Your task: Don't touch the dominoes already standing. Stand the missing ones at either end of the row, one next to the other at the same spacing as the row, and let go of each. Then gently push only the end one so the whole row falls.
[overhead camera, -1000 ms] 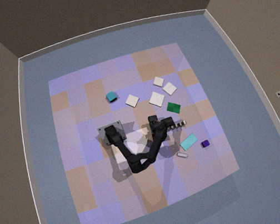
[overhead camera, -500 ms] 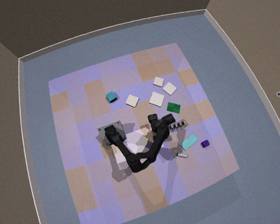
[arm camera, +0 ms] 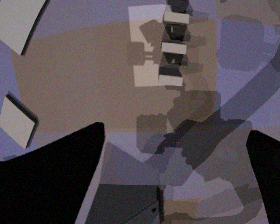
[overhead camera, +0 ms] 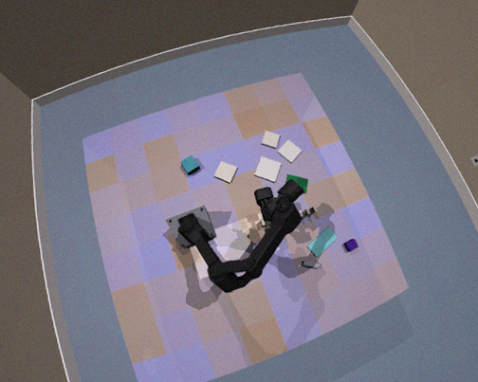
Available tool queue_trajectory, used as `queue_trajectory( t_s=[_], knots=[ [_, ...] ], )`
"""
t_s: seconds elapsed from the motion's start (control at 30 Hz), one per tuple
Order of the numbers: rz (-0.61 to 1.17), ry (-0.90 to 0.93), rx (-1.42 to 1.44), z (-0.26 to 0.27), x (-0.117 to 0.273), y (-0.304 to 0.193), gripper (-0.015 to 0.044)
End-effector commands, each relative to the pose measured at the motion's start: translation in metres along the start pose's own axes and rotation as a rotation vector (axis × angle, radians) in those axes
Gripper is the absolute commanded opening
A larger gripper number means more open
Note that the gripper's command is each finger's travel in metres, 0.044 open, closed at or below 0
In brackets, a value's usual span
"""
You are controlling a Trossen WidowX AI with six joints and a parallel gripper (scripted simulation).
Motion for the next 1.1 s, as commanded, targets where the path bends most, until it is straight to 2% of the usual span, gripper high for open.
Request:
queue_trajectory(
  t_s=[0.0,0.43,0.57,1.07],
  knots=[
    [0.0,0.003,0.171,-0.001,-0.004,-0.003,0.0335],
    [0.001,-0.001,1.316,0.001,-0.05,-0.029,0.0],
    [0.002,-0.002,1.531,0.002,-0.058,-0.035,0.0],
    [0.002,-0.002,1.531,0.002,-0.058,-0.035,0.0]
  ],
)
Point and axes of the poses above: the point midway between the two fingers, 35 mm back from their tips, its own x axis back along the fingers, its own z axis across the jaws, y = z × x, the point moved 7 cm from there along x, back along the fingers, and after that the axes turned 2 degrees about x, right-handed, at the moved point
